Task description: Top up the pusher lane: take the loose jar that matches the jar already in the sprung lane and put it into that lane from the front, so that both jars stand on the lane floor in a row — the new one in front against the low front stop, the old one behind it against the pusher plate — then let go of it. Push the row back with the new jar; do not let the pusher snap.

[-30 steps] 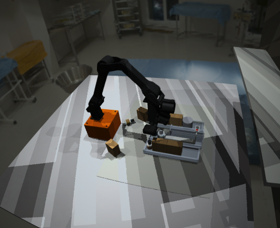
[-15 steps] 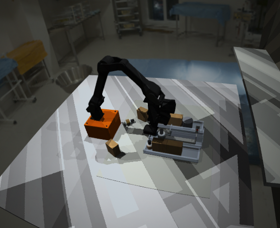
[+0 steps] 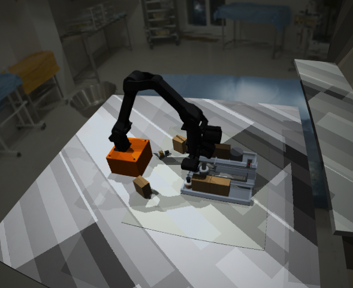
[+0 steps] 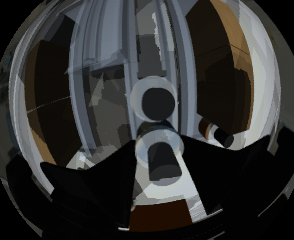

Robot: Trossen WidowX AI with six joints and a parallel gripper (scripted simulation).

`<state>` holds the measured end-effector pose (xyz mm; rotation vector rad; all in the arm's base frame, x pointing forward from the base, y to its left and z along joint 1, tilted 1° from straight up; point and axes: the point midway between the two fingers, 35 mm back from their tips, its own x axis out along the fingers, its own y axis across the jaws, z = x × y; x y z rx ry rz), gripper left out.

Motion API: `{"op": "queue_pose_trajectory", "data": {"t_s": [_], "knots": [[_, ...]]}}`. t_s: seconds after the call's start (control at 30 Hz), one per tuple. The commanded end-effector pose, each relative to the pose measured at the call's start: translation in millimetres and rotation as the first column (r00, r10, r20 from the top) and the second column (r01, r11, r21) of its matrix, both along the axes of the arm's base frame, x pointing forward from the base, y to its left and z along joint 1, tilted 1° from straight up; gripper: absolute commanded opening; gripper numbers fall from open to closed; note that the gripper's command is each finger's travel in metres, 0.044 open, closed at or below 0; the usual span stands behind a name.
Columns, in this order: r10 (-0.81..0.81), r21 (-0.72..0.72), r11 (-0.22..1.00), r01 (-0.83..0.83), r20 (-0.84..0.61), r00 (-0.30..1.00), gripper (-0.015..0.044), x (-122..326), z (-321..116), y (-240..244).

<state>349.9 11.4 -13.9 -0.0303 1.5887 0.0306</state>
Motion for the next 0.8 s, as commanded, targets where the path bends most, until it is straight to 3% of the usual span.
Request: {"op": "queue_pose_trajectory", "data": {"t_s": [0.0, 0.77], "knots": [[-0.004, 0.004, 1.0, 0.004, 0.032, 0.999, 0.0, 8.1, 0.7, 0.8], [-0.004, 0.004, 1.0, 0.004, 0.032, 0.999, 0.0, 7.3, -6.3, 0.8]]}}
